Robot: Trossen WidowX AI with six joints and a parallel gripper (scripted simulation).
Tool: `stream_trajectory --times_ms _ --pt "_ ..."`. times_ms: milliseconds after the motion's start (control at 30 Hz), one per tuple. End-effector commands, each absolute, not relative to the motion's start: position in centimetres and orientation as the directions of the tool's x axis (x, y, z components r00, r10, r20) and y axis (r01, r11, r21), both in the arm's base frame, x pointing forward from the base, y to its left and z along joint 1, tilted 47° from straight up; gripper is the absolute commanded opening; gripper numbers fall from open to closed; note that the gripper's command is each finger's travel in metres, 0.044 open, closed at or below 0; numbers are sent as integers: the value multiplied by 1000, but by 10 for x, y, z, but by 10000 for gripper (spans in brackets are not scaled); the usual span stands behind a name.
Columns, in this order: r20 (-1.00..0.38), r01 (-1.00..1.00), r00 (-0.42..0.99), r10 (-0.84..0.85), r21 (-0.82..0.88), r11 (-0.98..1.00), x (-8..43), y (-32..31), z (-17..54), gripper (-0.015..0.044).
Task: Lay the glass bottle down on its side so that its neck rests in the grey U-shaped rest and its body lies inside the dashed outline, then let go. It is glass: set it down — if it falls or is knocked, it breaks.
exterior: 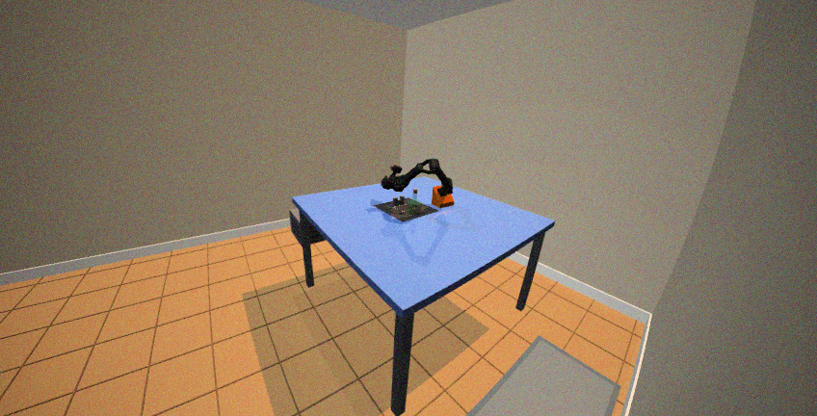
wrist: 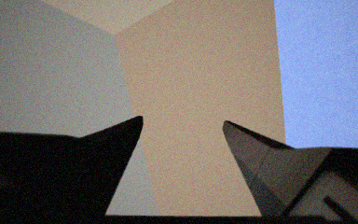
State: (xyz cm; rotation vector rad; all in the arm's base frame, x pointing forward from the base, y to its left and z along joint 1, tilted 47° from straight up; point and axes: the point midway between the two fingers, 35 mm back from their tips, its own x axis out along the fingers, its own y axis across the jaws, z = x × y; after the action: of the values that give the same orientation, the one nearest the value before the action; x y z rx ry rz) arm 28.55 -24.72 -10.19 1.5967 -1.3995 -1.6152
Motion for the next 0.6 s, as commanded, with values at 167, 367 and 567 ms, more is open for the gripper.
stream_trajectory --times_ms 167,367,567 --pt "-516 -124 -216 -829 856 -501 284 -252 -100 440" --pt "-670 339 -191 -717 640 -689 282 -248 -95 440" --pt "-763 677 -162 -625 375 -633 279 -262 -69 440"
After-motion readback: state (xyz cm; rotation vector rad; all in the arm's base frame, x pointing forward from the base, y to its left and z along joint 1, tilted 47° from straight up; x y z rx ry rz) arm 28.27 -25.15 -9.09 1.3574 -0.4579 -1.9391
